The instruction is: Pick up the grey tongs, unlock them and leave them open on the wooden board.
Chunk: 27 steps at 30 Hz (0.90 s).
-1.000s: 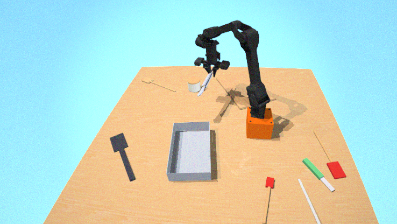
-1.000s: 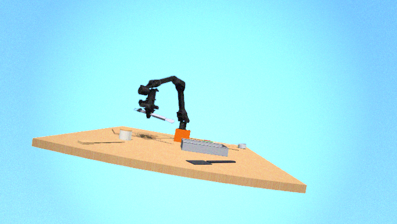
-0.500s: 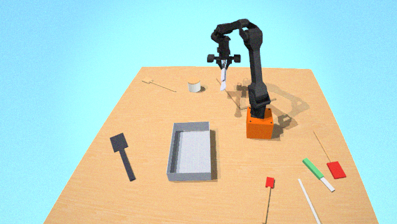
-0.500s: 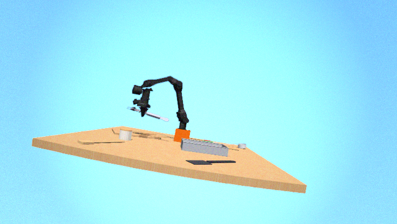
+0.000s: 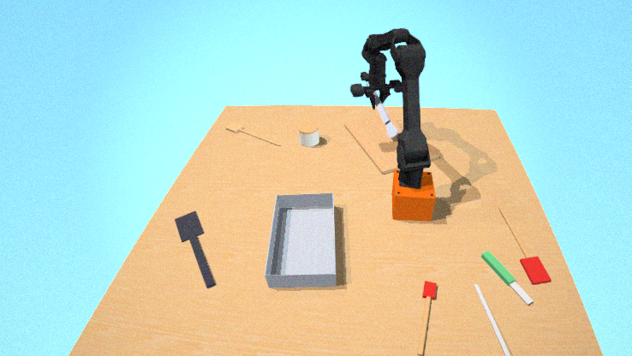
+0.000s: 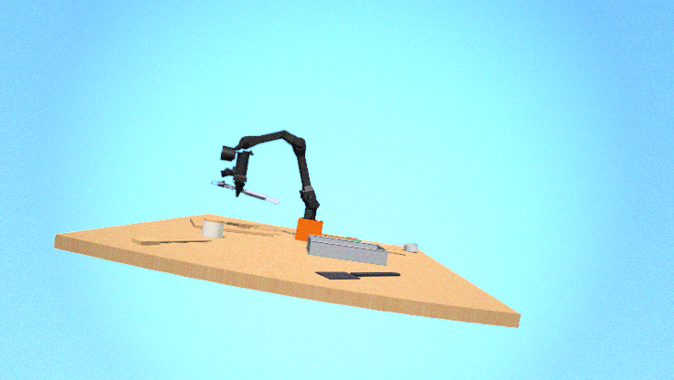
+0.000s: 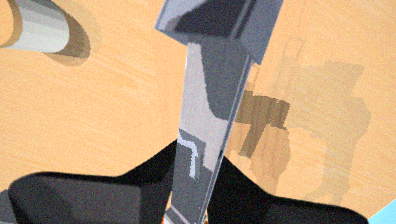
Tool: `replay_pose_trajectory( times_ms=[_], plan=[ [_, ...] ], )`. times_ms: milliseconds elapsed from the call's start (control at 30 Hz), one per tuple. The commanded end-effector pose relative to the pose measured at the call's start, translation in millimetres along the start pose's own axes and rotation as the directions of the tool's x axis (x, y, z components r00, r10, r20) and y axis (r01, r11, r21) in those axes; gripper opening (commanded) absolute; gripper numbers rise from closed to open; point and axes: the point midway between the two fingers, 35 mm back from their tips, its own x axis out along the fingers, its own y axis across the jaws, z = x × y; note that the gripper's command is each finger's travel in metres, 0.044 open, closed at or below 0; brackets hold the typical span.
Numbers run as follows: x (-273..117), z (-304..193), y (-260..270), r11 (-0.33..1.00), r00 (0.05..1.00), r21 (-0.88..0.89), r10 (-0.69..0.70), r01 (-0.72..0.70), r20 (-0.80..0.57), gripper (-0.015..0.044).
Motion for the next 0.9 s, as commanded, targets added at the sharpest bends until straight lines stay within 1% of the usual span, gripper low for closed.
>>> replay_pose_trajectory(
  times_ms=[0, 233, 567, 667, 867],
  plan=[
    [-4, 4, -20, 0.998, 1.000, -0.068, -0.004, 0.005, 0.011, -0.0150],
    [-3, 5, -55, 0.983, 1.000, -0.185, -0.008, 0.009, 0.009, -0.0150],
    [-3, 6, -56, 0.983, 1.000, -0.185, -0.005, 0.008, 0.018, -0.0150],
    [-4, 7, -57, 0.985, 0.998, -0.175, 0.008, 0.002, 0.058, -0.0150],
    [-8, 11, -59, 0.989, 0.983, -0.149, 0.042, -0.016, 0.179, -0.0150]
  ],
)
